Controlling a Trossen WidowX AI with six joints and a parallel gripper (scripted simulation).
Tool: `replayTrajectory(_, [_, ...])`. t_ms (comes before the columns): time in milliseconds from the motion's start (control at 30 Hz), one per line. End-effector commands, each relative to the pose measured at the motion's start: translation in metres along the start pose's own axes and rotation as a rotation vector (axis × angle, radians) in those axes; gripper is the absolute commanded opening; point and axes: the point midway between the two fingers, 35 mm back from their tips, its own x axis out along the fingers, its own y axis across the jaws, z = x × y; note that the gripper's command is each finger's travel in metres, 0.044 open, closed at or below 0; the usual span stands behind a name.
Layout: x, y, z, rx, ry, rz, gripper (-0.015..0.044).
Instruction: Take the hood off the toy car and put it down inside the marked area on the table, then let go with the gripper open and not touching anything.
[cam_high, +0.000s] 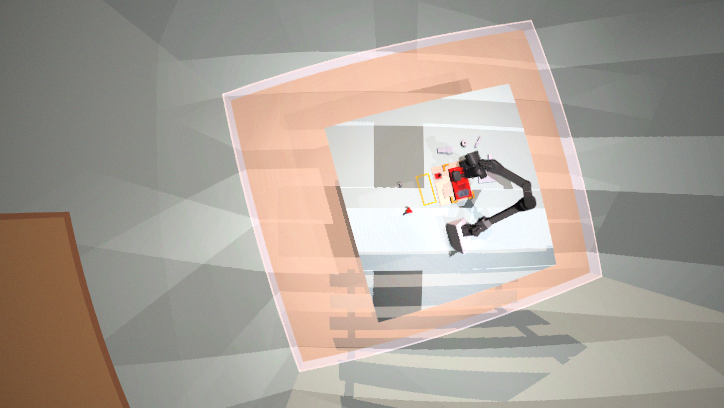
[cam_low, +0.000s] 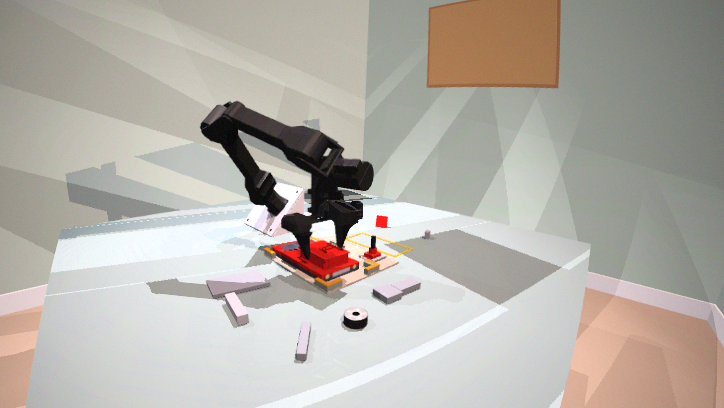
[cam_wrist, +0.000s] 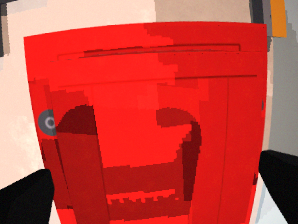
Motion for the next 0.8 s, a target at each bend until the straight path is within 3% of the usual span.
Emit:
replayTrajectory(0, [0.0027,-0.0002,-0.0009,-0.006,0.002,-0.005,0.0440])
replayTrajectory(167, [0.0052,-0.0002,-0.0010,-0.006,0.002,-0.005,0.0440])
replayTrajectory(300, [0.0029,-0.0001,-0.0001,0.000,0.000,0.000,0.0335])
replayTrajectory(600, [0.0029,-0.0001,-0.0001,0.000,0.000,0.000,0.0275])
replayTrajectory(767, [0.0013,0.0000,0.0000,0.000,0.000,0.000,0.0144])
